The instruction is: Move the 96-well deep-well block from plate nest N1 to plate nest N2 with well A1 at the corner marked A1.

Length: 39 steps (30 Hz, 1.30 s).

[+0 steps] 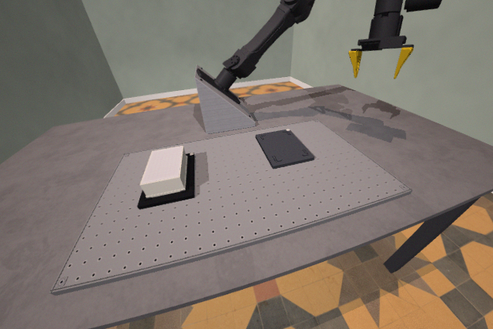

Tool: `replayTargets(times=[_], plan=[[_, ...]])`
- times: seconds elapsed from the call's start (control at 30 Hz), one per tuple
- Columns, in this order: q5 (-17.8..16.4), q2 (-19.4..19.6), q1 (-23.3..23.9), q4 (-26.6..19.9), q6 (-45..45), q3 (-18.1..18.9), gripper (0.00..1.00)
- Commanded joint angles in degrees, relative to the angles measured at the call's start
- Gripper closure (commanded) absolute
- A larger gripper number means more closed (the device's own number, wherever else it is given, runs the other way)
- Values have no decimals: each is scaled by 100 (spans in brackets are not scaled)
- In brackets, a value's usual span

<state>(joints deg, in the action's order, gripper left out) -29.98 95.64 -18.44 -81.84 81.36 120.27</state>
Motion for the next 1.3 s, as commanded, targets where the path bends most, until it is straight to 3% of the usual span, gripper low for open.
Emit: replayTargets(times=[0.0, 0.53, 0.7, 0.87, 1.1, 1.27], plan=[[0, -36, 19, 6, 0, 19, 0], [0, -36, 19, 6, 0, 19, 0], [118, 247, 216, -87, -585, 124, 0], [-23, 376, 506, 125, -296, -102, 0], [61, 699, 700, -26, -881, 43, 0], [-47, 812, 960, 215, -610, -221, 0]])
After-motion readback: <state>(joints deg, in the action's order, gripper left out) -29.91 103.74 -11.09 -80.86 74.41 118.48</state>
